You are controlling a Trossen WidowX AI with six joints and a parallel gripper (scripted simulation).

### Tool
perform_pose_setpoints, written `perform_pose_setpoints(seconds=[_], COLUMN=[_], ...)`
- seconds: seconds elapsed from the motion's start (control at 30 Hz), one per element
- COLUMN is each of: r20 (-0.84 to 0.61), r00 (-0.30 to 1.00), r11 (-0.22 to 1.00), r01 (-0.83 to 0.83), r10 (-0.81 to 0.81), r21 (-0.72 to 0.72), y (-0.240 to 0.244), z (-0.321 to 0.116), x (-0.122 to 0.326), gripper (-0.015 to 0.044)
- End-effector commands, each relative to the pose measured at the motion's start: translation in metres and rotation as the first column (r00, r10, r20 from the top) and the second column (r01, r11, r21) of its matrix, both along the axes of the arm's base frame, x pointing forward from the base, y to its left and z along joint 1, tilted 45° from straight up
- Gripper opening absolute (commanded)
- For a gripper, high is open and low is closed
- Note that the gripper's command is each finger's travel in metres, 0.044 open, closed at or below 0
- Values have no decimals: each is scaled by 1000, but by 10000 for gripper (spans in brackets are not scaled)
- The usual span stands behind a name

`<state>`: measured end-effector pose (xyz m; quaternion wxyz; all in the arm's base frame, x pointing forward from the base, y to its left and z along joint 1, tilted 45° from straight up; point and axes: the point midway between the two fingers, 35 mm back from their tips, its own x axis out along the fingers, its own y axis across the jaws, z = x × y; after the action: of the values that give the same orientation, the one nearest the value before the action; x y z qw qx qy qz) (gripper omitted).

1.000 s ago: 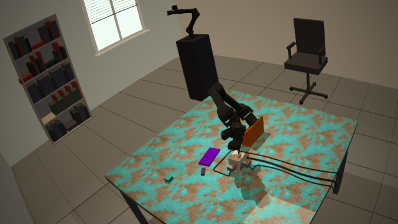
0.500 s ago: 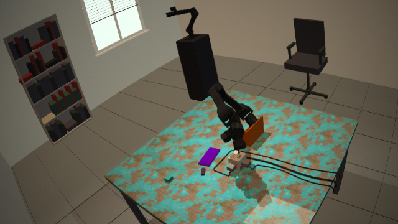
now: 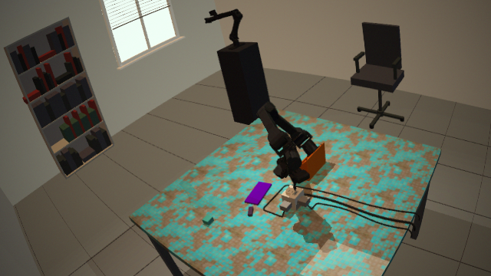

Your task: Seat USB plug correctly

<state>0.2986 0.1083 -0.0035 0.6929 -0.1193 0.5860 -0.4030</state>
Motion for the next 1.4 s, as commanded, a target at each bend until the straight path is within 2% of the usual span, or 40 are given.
perform_pose_setpoints(seconds=[0.0, 0.3, 0.63, 0.97, 1.37], r20=[-69, -229, -391, -525, -638], r00=[995, 944, 827, 654, 388], r11=[997, 972, 912, 823, 686], r01=[-71, -234, -400, -539, -655], r10=[71, 236, 404, 545, 665], r21=[4, 32, 93, 182, 317], y=[0, 0, 0, 0, 0], z=[0, 0, 0, 0, 0], x=[0, 0, 0, 0, 0], gripper=[0, 0, 0, 0, 0])
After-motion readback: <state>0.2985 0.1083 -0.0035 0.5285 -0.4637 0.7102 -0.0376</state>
